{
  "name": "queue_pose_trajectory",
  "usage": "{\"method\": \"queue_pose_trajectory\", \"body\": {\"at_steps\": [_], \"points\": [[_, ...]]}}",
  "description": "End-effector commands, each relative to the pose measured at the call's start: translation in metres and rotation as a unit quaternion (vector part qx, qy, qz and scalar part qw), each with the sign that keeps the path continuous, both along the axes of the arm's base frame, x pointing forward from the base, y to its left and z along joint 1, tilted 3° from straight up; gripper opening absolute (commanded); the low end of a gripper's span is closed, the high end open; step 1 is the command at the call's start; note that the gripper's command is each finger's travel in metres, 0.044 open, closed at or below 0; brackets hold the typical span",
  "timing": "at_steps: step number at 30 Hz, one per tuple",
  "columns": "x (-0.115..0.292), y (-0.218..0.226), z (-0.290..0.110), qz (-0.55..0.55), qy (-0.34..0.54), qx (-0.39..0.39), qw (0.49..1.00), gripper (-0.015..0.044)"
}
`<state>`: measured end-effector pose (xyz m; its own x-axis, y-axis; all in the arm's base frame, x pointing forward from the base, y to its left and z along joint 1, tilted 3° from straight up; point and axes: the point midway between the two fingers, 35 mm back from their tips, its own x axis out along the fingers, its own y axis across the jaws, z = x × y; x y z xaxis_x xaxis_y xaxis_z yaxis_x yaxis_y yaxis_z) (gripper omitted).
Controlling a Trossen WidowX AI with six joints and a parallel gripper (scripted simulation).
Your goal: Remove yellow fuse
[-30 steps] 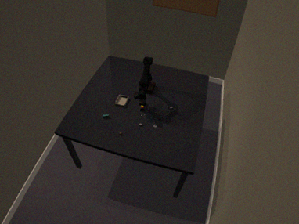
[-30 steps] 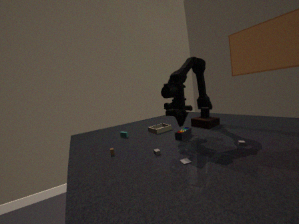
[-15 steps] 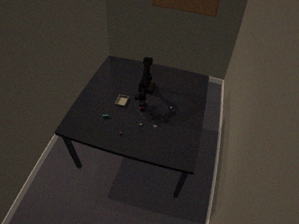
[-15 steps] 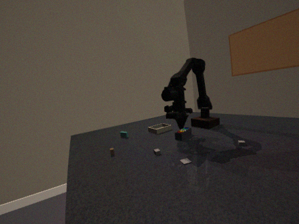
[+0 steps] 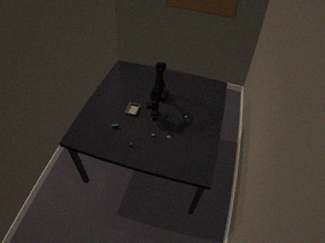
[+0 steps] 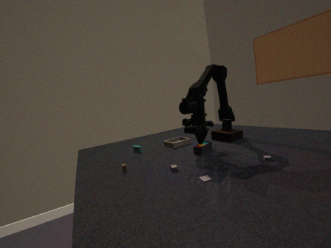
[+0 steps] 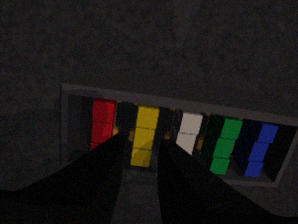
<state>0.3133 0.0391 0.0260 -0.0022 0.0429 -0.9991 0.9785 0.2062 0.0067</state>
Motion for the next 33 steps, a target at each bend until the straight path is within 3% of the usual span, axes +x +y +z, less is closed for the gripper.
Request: {"method": "queue_pose_trajectory", "body": {"at_steps": [1,22,33], "points": [[-0.0002,-0.0005,-0.0010,-0.002,0.000,-0.002,1.000,0.0071],[-0.0003,-0.0001,-0.0109,-0.002,0.000,-0.002,1.000,0.0071],[0.0001,0.0004,-0.0098,0.000,0.000,0.000,1.000,0.0000]]}}
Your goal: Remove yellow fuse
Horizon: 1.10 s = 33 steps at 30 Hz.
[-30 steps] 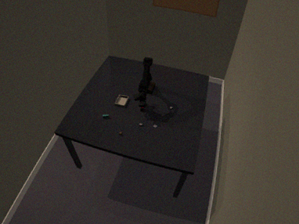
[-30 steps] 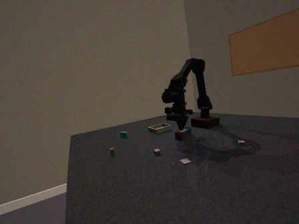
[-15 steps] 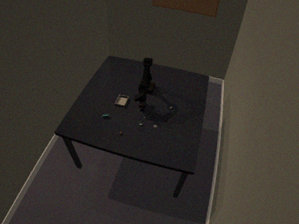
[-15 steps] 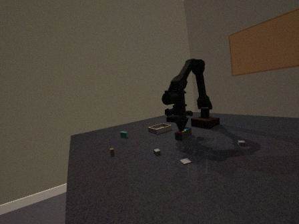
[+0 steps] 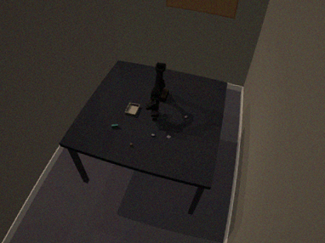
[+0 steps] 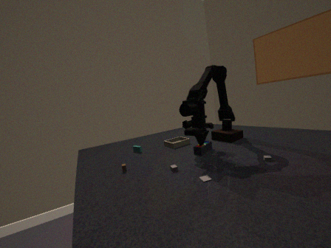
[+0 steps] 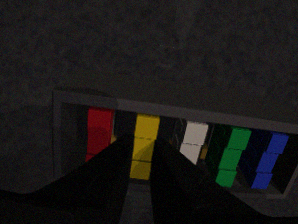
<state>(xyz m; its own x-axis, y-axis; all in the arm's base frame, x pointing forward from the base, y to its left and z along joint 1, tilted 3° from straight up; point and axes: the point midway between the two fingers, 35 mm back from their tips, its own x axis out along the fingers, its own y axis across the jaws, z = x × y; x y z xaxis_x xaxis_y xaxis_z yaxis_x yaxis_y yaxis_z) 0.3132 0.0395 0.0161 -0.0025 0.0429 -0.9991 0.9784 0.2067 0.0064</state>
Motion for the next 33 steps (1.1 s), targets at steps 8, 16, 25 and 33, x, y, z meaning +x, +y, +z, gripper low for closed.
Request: {"method": "queue_pose_trajectory", "body": {"at_steps": [8,16,25,33], "points": [[0.000,0.000,0.002,0.000,0.000,0.000,1.000,0.0000],[0.001,0.000,0.006,0.000,0.000,0.000,1.000,0.0000],[0.001,0.000,0.011,-0.001,0.000,0.000,1.000,0.0000],[0.001,-0.001,0.015,-0.001,0.000,-0.001,1.000,0.0000]]}}
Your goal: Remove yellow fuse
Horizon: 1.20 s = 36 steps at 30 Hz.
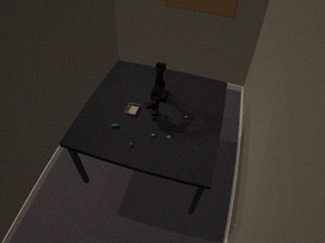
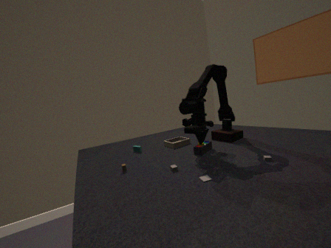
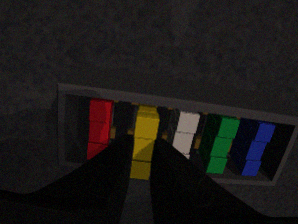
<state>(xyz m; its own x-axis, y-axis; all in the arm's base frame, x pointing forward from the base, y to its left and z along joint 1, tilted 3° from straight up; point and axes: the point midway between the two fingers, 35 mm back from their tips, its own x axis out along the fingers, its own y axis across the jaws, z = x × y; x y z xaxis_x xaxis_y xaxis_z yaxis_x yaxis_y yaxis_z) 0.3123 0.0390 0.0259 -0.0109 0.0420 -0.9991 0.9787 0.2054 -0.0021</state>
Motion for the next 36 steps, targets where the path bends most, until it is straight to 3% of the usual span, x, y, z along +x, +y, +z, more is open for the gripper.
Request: {"method": "queue_pose_trajectory", "body": {"at_steps": [1,36], "points": [[0.002,0.000,0.005,0.000,-0.004,0.000,1.000,0.0000],[0.002,-0.001,0.023,-0.002,-0.004,-0.001,1.000,0.0000]]}}
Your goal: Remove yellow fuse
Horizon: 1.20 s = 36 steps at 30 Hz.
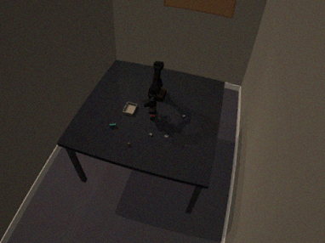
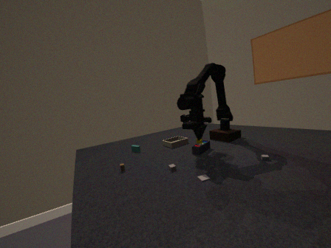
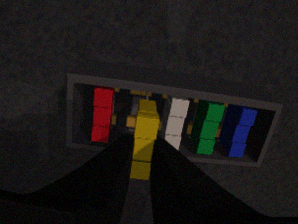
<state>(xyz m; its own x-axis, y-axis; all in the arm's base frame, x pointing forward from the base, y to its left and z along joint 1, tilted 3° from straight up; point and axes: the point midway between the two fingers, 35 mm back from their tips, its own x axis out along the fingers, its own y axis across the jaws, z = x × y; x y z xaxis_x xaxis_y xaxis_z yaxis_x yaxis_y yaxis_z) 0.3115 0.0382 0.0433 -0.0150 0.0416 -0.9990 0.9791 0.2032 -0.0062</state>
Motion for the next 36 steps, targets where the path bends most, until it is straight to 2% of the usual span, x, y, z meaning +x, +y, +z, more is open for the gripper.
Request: {"method": "queue_pose_trajectory", "body": {"at_steps": [1,20,36], "points": [[0.002,0.000,0.006,0.000,-0.006,-0.001,1.000,0.0000],[0.002,-0.001,0.012,-0.001,-0.006,-0.001,1.000,0.0000],[0.002,-0.002,0.033,-0.001,-0.006,-0.001,1.000,0.0000]]}}
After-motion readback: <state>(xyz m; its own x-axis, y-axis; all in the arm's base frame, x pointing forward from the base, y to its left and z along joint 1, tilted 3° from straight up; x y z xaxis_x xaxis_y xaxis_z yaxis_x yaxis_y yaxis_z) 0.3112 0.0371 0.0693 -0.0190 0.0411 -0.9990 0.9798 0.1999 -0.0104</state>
